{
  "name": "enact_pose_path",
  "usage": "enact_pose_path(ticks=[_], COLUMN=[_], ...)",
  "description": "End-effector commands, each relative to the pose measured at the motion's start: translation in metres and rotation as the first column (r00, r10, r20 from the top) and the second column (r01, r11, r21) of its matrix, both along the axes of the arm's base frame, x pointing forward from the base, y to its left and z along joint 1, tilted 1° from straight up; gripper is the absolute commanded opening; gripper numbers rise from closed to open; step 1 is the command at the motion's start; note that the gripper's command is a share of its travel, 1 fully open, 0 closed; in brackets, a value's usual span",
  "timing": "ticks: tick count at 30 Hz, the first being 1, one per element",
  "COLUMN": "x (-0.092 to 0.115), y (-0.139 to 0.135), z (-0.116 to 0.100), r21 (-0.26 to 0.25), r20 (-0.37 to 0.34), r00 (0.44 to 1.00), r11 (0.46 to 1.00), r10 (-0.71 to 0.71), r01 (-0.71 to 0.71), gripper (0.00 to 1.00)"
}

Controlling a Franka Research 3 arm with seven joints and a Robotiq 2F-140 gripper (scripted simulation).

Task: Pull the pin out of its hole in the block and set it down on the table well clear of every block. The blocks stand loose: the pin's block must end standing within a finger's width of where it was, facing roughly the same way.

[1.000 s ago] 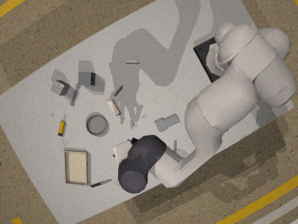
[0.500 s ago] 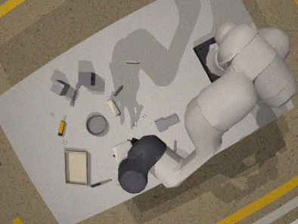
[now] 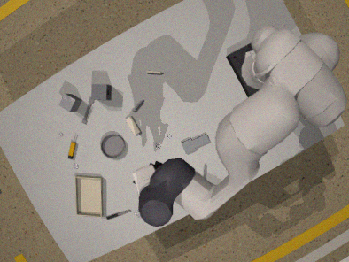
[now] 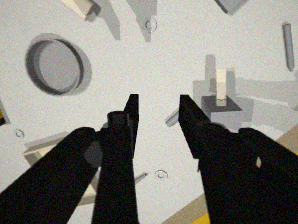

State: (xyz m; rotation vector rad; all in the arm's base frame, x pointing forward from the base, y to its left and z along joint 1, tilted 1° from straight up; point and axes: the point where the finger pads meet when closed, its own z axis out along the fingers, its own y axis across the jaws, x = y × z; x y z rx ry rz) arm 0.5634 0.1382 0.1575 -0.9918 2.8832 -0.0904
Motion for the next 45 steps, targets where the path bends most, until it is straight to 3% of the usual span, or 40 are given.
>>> enact_pose_path(ticks=[1,45], x=[-0.002,-0.022], y=[0.002,0.007], z=[-0.003,-0.041], r21=[-0.001,-0.033], r20=[-0.007,-0.087], r00=[1.000,0.996], r11=[1.000,0.999], r10=[0.006,0.025], r01=[-0.006,-0.028], gripper=[0.33,0.33])
